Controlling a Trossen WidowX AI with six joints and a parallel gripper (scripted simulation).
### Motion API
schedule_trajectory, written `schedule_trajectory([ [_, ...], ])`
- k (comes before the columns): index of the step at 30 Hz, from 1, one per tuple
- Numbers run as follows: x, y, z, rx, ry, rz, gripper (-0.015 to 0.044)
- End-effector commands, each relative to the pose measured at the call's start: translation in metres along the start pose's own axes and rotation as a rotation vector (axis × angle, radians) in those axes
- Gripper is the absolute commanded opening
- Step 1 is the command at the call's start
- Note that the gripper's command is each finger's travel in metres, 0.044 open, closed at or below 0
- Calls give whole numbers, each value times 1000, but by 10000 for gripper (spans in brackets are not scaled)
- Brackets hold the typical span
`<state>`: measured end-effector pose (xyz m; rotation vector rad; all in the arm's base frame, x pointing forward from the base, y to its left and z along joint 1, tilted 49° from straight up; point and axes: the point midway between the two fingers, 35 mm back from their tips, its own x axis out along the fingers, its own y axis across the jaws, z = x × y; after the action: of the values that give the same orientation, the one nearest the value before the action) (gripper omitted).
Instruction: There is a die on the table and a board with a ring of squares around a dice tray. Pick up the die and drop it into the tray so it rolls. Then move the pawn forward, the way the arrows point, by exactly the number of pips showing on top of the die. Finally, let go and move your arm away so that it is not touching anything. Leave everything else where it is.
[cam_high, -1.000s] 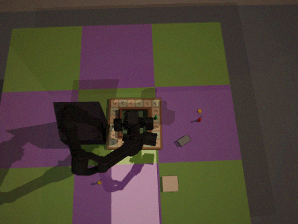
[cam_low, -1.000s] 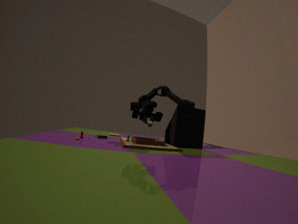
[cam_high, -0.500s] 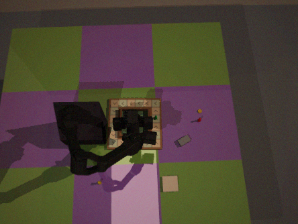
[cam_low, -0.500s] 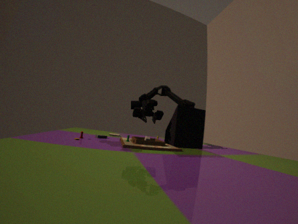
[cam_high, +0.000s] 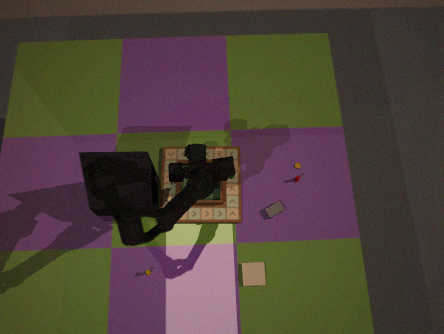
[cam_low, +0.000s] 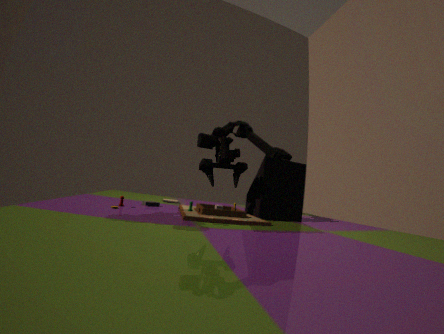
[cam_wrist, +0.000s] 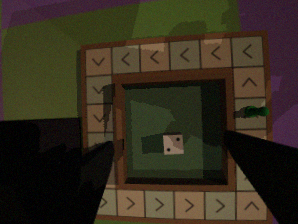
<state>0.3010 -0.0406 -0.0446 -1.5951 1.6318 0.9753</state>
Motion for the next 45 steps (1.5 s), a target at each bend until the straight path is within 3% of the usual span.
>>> schedule_trajectory([
  [1,5,-5,4,11,318,-77,440],
  [7,5,-3,6,-4,243,-50,440],
  [10,6,-13,7,140,244,-70,361],
  [16,11,-50,10,737,235,-160,204],
  [26,25,-109,14,1730,161,-324,200],
  [29,29,-119,14,1910,138,-357,200],
  [45,29,-121,12,1970,129,-367,200],
])
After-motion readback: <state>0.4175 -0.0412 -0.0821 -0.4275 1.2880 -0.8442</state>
